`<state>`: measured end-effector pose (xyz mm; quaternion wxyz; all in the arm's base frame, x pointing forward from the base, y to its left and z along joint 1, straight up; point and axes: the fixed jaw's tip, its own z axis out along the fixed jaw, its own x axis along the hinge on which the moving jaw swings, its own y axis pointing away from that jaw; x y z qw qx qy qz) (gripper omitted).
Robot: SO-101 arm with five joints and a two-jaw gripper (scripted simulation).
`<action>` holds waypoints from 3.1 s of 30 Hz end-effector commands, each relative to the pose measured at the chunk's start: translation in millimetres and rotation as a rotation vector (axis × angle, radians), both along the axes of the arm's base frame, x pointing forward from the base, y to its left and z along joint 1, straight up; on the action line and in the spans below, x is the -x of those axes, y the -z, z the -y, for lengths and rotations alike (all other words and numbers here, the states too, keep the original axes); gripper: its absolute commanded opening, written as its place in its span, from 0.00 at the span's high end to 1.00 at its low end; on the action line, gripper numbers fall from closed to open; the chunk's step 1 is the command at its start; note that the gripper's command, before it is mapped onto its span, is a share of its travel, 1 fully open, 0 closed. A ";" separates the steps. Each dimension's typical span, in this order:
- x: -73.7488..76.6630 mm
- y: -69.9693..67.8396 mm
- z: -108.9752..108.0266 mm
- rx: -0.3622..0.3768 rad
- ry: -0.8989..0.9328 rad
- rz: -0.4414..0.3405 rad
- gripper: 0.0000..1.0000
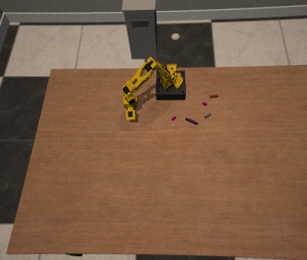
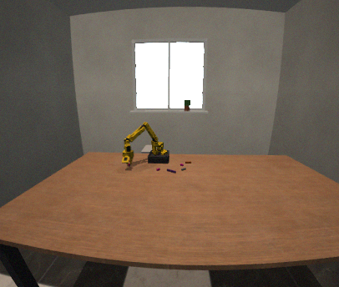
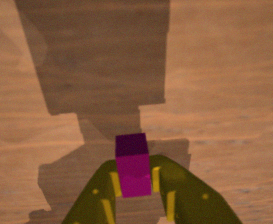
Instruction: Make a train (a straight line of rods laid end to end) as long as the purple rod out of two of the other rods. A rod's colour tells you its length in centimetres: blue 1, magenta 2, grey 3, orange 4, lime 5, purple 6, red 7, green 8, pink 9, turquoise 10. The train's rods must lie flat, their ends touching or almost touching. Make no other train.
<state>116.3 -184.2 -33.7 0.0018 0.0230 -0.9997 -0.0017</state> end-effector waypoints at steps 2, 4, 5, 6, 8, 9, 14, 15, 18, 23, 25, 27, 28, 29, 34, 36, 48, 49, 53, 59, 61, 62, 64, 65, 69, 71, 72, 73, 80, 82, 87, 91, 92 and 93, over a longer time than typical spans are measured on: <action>2.6 2.4 0.4 -0.007 0.005 -0.002 1.00; 2.6 2.4 0.4 -0.007 0.005 -0.002 1.00; 2.6 2.4 0.4 -0.007 0.005 -0.002 1.00; 2.6 2.4 0.4 -0.007 0.005 -0.002 1.00; 2.6 2.4 0.4 -0.007 0.005 -0.002 1.00; 2.6 2.4 0.4 -0.007 0.005 -0.002 1.00; 2.6 2.4 0.4 -0.007 0.005 -0.002 1.00; 2.6 2.4 0.4 -0.007 0.005 -0.002 1.00; 2.6 2.4 0.4 -0.007 0.005 -0.002 1.00; 2.6 2.4 0.5 -0.007 0.005 -0.002 1.00; 2.6 2.4 0.5 -0.007 0.005 -0.002 1.00; 2.6 2.4 0.6 -0.007 0.005 -0.002 1.00; 2.6 2.4 0.6 -0.007 0.005 -0.002 1.00; 2.6 2.4 0.7 -0.007 0.005 -0.002 1.00; 2.5 2.4 0.8 -0.007 0.005 -0.002 1.00; 2.5 2.4 0.9 -0.007 0.005 -0.002 1.00; 2.3 2.4 1.2 -0.007 0.005 -0.002 1.00; 2.3 2.4 1.2 -0.007 0.005 -0.002 1.00; 0.4 0.1 4.4 0.005 0.005 0.004 1.00; 0.4 0.1 4.4 0.005 0.005 0.004 1.00; 0.4 0.1 4.4 0.005 0.005 0.004 1.00; 0.4 0.1 4.4 0.005 0.005 0.004 1.00; 0.4 0.1 4.4 0.005 0.005 0.004 1.00; 0.4 0.1 4.4 0.005 0.005 0.004 1.00; 0.4 0.1 4.4 0.005 0.005 0.004 1.00; 0.4 0.1 4.4 0.005 0.005 0.004 1.00; 0.4 0.2 4.4 0.005 0.005 0.004 1.00; 0.4 0.2 4.4 0.005 0.005 0.004 1.00; 0.4 2.1 4.4 0.005 0.005 0.004 1.00; 0.4 3.0 4.4 0.005 0.005 0.004 1.00; 0.4 4.4 4.4 0.005 0.005 0.004 1.00; 0.4 6.2 4.4 0.005 0.005 0.004 1.00; 0.4 6.6 4.4 0.005 0.005 0.004 1.00; 0.4 6.9 4.3 0.005 0.005 0.004 1.00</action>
